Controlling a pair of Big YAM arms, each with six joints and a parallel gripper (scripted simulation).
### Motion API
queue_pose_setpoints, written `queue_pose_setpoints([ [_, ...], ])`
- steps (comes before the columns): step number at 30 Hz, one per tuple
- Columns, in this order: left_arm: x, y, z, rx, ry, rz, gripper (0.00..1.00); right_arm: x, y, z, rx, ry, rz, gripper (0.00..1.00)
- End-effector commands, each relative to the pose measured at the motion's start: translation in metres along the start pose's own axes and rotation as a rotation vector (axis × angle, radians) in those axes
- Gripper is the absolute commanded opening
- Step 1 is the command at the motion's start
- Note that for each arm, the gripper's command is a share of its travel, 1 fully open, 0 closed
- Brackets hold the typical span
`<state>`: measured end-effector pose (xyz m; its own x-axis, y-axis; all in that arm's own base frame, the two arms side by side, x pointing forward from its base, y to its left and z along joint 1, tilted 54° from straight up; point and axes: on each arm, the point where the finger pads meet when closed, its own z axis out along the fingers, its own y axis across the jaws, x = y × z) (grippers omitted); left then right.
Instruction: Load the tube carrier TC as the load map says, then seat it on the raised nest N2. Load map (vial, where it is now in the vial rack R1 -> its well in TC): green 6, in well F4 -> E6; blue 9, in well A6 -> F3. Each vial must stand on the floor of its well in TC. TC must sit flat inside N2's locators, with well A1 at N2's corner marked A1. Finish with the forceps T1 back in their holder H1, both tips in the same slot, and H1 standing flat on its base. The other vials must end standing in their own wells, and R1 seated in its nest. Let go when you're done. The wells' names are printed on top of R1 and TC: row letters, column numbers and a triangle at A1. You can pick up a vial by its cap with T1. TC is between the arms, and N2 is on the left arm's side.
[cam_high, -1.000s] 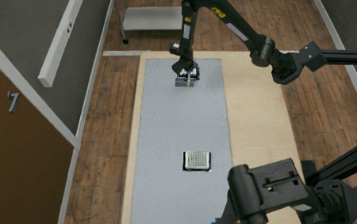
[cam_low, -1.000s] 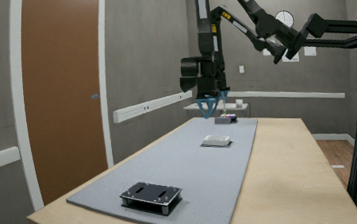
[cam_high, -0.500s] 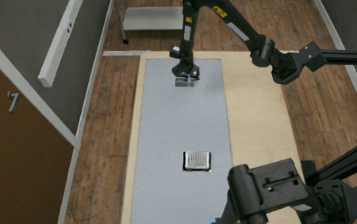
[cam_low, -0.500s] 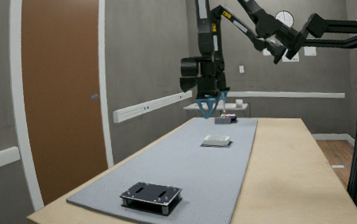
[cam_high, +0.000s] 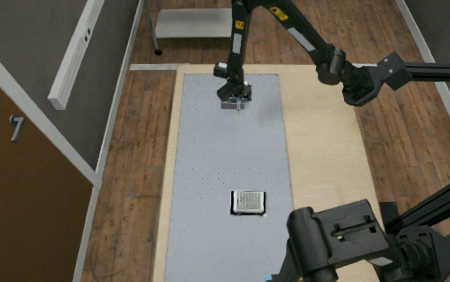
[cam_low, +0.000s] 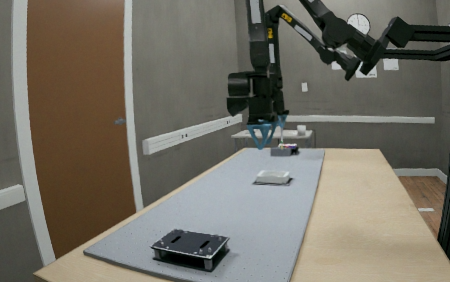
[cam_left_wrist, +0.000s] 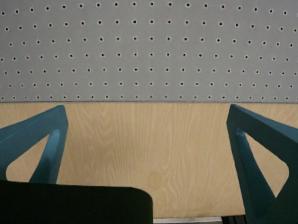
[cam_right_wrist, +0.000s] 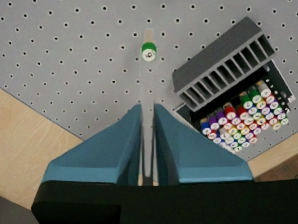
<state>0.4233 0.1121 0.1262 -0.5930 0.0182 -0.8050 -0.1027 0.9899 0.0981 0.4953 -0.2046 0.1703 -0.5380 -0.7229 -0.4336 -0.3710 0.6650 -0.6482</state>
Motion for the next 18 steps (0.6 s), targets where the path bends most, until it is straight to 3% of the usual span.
queue_pose_setpoints([
  [1, 0.0, 0.0, 0.0, 0.001, -0.002, 0.004, 1.0, -0.013, 0.001, -0.009, 0.019, -0.019, 0.005, 0.09],
  [18, 0.0, 0.0, 0.0, 0.001, -0.002, 0.004, 1.0, -0.029, 0.02, -0.01, 0.019, -0.02, 0.006, 0.09],
])
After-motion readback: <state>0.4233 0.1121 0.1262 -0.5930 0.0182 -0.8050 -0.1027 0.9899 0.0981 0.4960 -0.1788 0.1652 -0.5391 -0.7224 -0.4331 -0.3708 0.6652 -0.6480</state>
